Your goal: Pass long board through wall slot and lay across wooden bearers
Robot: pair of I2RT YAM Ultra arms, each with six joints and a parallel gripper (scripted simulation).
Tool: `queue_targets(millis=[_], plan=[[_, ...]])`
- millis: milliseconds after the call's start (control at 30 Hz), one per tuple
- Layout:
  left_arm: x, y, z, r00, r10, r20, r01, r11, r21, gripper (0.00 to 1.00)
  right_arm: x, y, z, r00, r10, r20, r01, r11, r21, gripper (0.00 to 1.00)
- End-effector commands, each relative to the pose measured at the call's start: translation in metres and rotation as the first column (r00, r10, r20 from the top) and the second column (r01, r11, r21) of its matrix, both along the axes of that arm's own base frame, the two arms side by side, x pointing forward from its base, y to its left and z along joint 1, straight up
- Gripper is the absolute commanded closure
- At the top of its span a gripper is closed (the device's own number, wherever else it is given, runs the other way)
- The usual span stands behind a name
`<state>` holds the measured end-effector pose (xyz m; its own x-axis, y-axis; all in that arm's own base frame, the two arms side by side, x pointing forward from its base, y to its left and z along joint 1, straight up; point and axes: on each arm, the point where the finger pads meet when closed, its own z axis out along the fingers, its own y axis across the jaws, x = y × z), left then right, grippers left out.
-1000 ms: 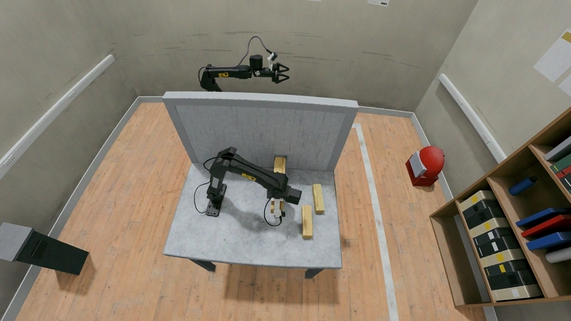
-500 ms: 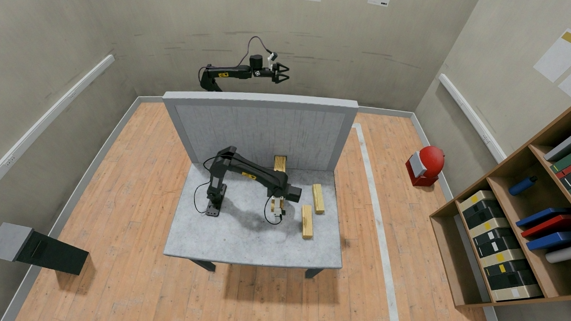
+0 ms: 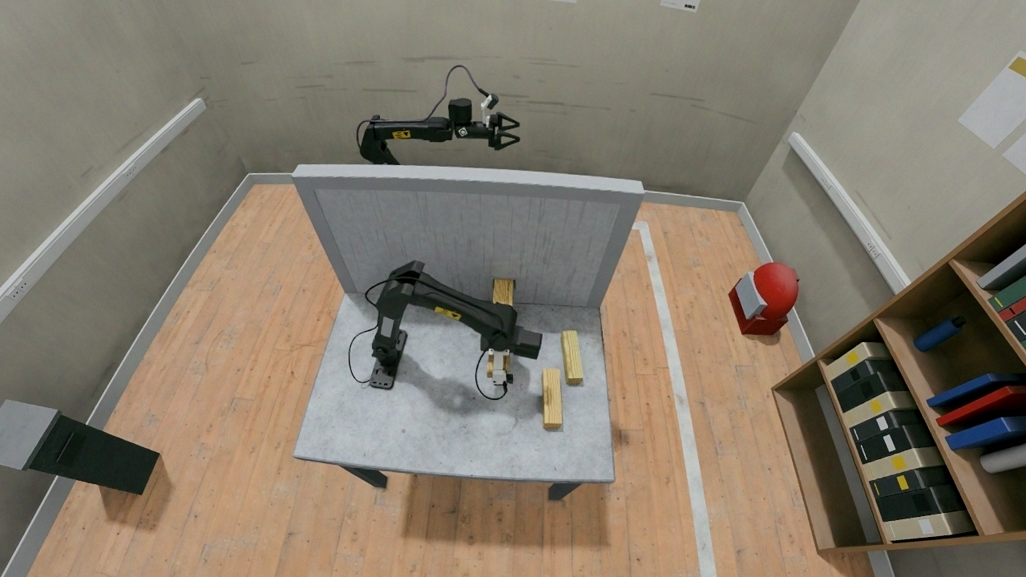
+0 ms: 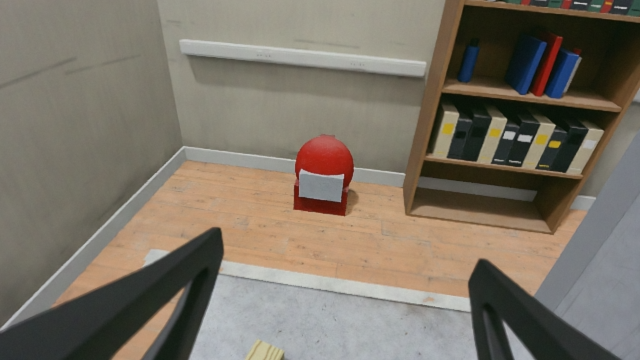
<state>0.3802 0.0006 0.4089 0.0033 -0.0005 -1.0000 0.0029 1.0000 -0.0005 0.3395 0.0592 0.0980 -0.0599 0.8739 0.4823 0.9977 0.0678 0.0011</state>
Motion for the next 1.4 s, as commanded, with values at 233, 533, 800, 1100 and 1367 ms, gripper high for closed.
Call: queue_targets(millis=[233,533,800,1100,1367], plan=[[-0.01,-0.003,0.013,0.999,-0.004,0.033,0.004,1.0,0.009,0.0,-0.001,0.019,0.014,0.999,-0.013,0.035,0.01,0.997,0.07,1.0],[-0.01,-0.003,0.013,0.999,-0.004,0.033,0.004,1.0,0.009,0.0,0.004,0.024,0.019,0.999,-0.009,0.051,0.006,0.998,0.069,1.0],[-0.01,-0.003,0.013,0.999,-0.004,0.033,0.004,1.0,0.009,0.0,0.001,0.03,0.02,0.999,-0.007,0.042,0.004,0.998,0.069,1.0],[-0.01,-0.003,0.013,0.999,-0.004,0.033,0.004,1.0,0.009,0.0,0.004,0.035,0.019,0.999,-0.007,0.054,0.003,0.998,0.069,1.0],[-0.01,-0.003,0.013,0.999,-0.004,0.033,0.004,1.0,0.009,0.0,0.0,0.04,0.016,0.999,-0.007,0.043,0.004,0.998,0.07,1.0]])
